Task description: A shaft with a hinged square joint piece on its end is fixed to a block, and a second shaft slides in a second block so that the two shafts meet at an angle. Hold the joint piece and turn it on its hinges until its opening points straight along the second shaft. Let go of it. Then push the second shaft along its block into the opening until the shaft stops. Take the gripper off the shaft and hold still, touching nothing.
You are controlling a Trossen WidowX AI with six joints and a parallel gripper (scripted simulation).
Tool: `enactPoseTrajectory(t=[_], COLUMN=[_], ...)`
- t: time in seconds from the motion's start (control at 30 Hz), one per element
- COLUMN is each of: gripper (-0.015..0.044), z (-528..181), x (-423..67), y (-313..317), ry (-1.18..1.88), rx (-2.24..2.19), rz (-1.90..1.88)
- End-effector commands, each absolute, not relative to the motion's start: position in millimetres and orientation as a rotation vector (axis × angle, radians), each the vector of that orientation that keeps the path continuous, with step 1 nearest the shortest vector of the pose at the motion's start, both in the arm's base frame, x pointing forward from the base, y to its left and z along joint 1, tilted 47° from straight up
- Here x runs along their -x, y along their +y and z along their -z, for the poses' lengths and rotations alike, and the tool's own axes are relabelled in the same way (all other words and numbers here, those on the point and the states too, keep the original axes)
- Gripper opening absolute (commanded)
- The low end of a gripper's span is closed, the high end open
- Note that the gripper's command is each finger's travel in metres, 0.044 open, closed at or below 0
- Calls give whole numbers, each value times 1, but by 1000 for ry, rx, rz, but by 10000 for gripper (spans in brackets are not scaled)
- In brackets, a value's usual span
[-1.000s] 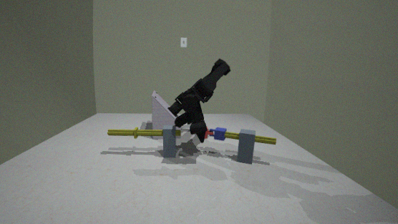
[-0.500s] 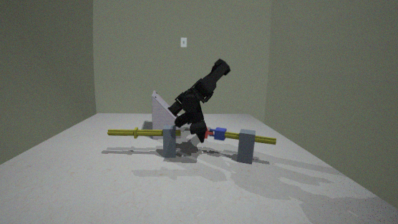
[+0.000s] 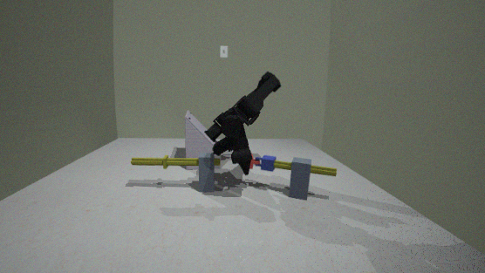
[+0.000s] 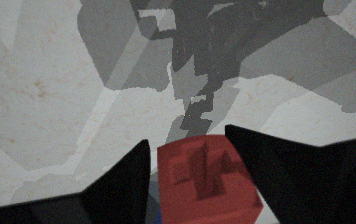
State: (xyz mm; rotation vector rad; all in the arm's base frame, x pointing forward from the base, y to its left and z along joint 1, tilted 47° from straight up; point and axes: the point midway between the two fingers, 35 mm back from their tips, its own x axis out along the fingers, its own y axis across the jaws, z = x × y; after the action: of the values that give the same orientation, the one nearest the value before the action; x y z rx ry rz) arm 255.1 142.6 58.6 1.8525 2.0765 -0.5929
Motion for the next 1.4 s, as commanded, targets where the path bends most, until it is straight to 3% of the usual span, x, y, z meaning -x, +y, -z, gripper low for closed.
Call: enactPoseTrajectory(t=[0.0,0.1,0.53,1.0,1.37], gripper=[383,440,440,440,440], z=[-59,-59,-59,-81,-82], x=[-255,-255,-255,-259,-259], y=[143,143,142,125,124], ry=[2076,2076,2066,1765,1751], rx=[-1852,-1852,-1834,-1545,-1535], rz=[594,594,609,894,907])
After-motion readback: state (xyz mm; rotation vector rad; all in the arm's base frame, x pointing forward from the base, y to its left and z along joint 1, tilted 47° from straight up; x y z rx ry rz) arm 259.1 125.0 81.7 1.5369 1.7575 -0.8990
